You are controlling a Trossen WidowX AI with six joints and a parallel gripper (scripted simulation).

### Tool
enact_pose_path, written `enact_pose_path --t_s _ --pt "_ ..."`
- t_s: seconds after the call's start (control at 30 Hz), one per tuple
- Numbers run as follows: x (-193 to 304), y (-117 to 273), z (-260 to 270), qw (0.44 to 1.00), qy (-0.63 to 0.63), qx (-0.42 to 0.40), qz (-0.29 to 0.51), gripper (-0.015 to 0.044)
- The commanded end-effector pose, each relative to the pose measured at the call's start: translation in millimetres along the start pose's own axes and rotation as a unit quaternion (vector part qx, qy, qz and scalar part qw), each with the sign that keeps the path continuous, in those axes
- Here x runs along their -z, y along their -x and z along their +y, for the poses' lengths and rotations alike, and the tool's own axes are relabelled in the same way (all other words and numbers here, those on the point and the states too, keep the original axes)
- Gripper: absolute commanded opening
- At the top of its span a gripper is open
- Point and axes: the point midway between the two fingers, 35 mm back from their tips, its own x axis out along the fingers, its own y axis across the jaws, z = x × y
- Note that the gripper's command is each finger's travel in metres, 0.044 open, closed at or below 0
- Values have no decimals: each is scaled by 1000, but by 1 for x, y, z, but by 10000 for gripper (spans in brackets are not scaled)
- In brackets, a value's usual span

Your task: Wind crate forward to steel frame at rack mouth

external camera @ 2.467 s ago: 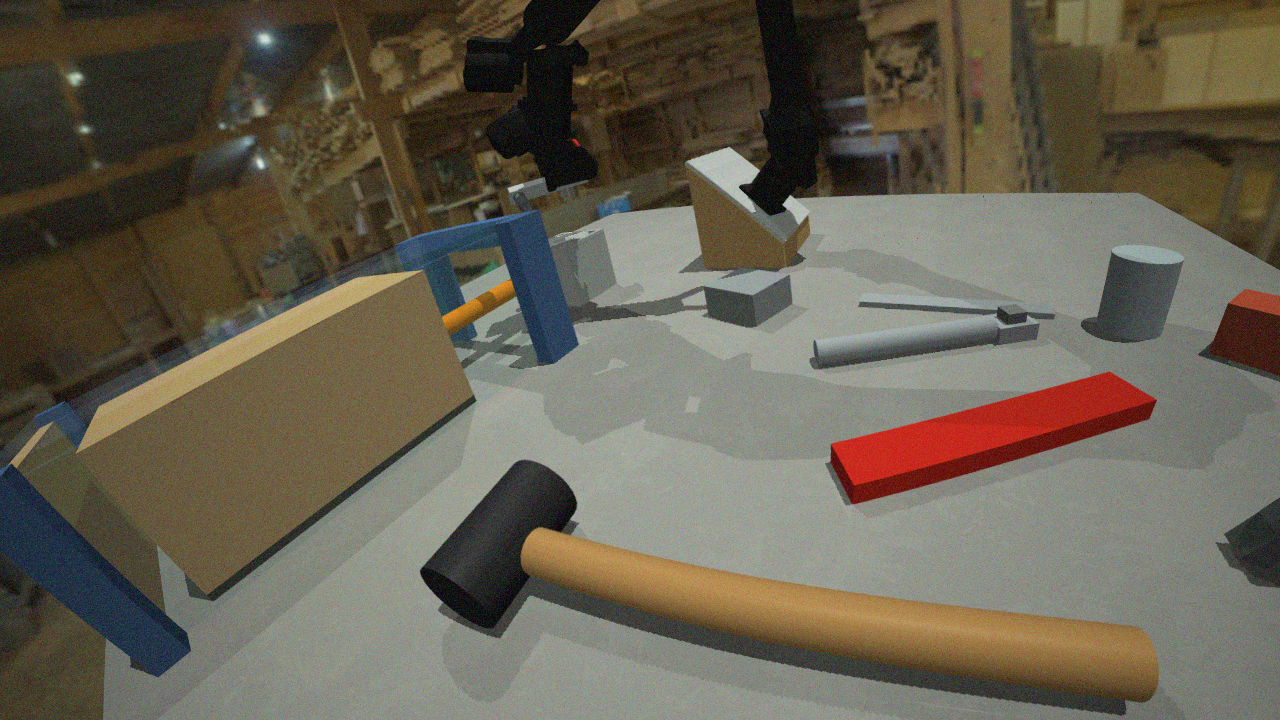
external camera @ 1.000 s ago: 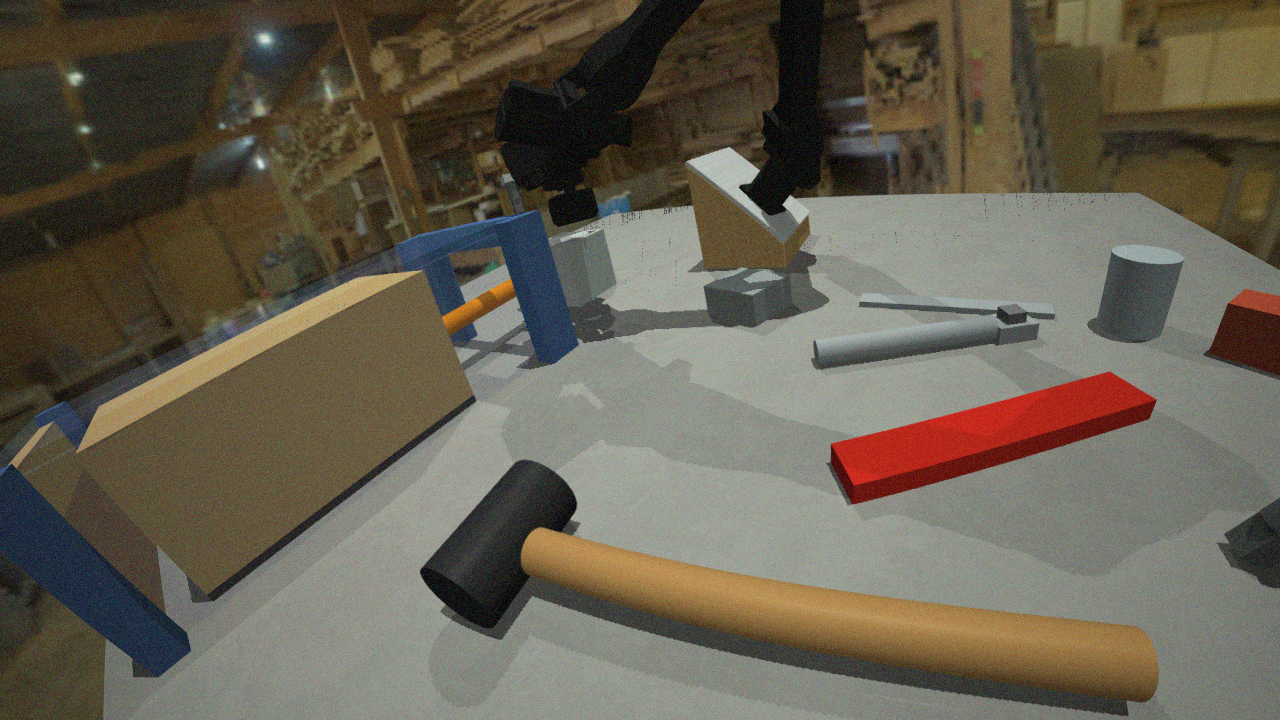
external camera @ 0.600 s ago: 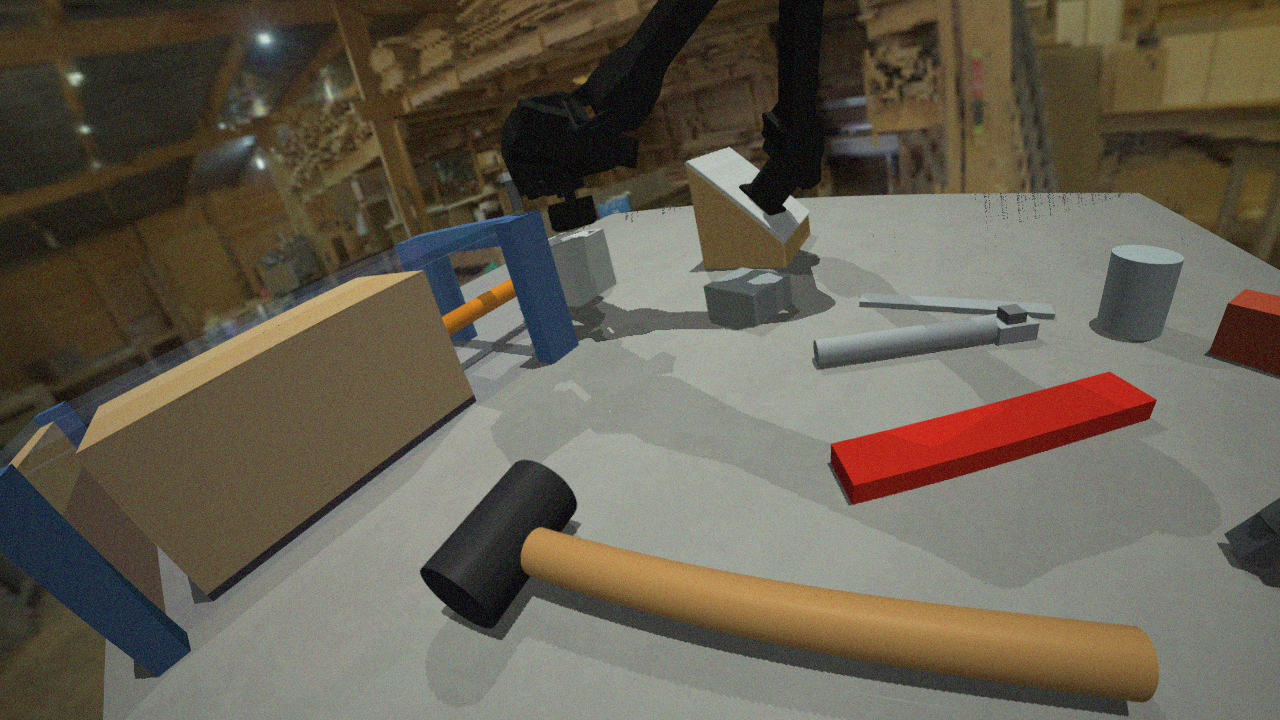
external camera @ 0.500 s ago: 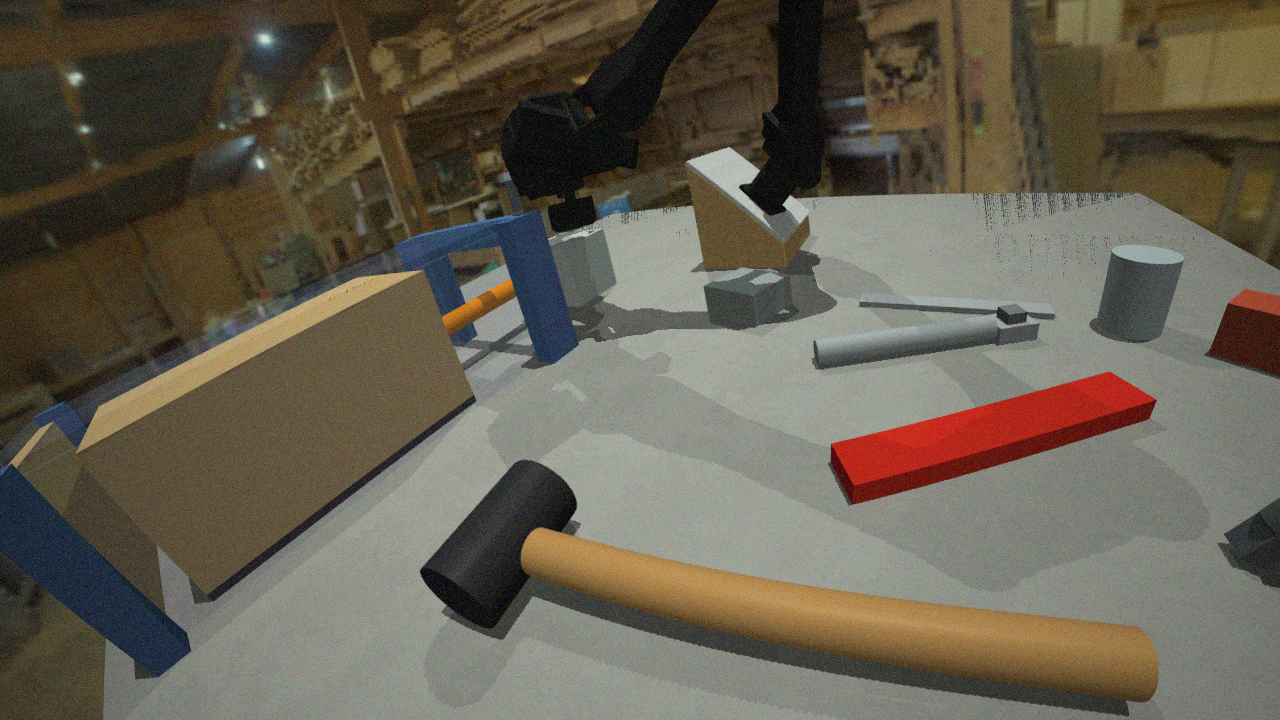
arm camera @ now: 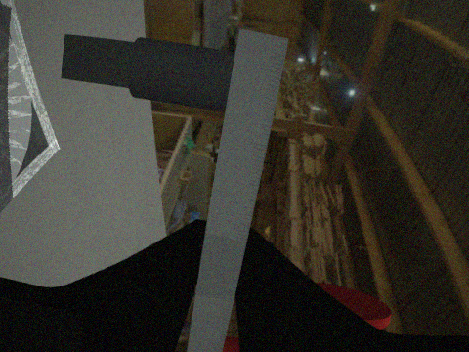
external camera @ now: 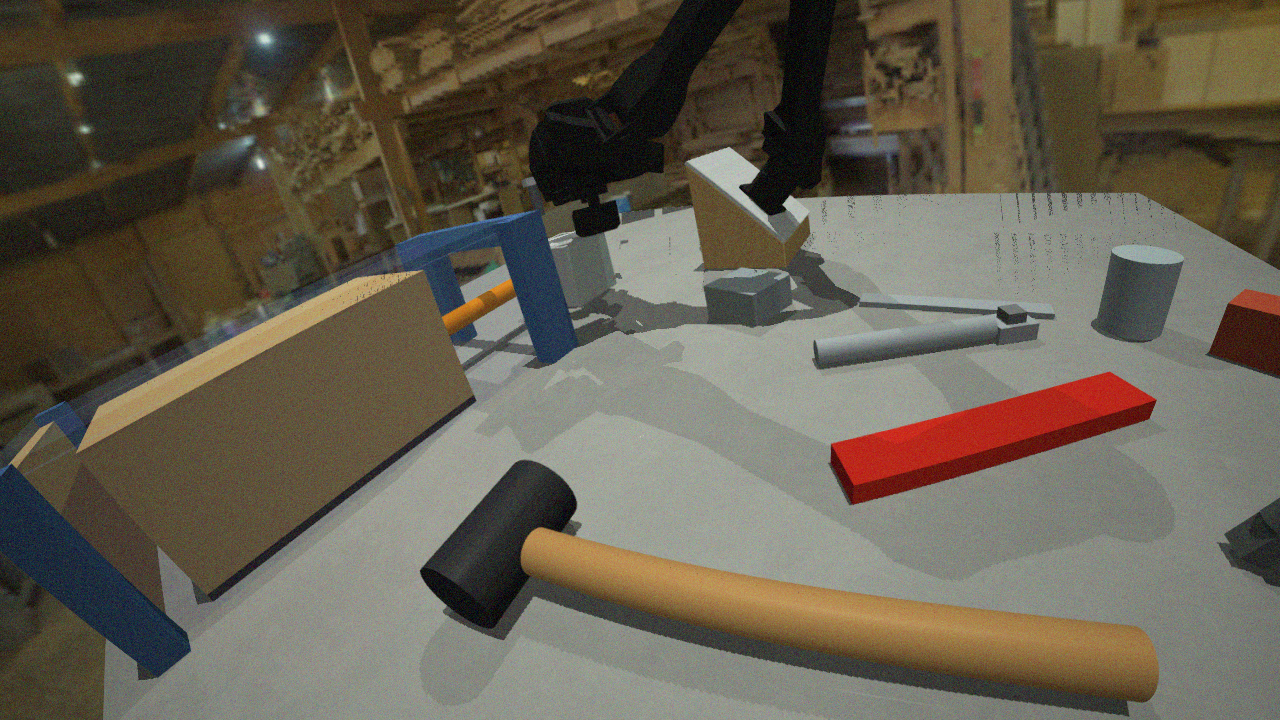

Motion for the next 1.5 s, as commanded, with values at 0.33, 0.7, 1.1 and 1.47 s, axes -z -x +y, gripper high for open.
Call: enact_pose_path --t_s 0.33,0.7,1.1,1.47 --pt "17 5 9 999 23 26 1 0" --pt "19 4 19 999 24 27 1 0" --pt "19 3 34 999 24 26 1 0" --pt "20 4 35 999 24 26 1 0"
